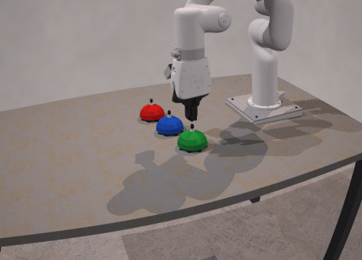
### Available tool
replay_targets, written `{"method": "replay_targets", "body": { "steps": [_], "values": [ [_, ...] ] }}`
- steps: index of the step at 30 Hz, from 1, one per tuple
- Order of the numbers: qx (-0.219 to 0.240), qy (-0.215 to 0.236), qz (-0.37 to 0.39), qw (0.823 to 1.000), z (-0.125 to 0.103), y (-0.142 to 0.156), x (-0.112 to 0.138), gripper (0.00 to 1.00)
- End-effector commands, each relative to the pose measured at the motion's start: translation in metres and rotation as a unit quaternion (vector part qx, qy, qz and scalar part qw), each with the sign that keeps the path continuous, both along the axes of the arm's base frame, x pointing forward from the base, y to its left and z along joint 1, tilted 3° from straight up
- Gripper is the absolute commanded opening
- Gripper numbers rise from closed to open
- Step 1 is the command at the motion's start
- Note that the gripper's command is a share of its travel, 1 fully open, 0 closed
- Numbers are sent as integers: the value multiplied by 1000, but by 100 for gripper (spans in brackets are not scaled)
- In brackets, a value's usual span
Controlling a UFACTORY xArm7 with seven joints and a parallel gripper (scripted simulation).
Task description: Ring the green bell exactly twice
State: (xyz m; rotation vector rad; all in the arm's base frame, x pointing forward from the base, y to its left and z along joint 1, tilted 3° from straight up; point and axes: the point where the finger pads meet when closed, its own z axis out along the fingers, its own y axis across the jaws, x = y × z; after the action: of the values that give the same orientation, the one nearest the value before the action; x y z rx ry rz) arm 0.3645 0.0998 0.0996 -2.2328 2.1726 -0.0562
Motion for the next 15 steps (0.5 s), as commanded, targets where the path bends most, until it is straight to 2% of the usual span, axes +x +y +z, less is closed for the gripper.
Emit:
{"method": "replay_targets", "body": {
  "steps": [1, 15],
  "values": [
    [1, -4, 0, 1000, 9, 0, 2, 0],
    [1, -4, 0, 1000, 41, 1, 0, 0]
  ]
}}
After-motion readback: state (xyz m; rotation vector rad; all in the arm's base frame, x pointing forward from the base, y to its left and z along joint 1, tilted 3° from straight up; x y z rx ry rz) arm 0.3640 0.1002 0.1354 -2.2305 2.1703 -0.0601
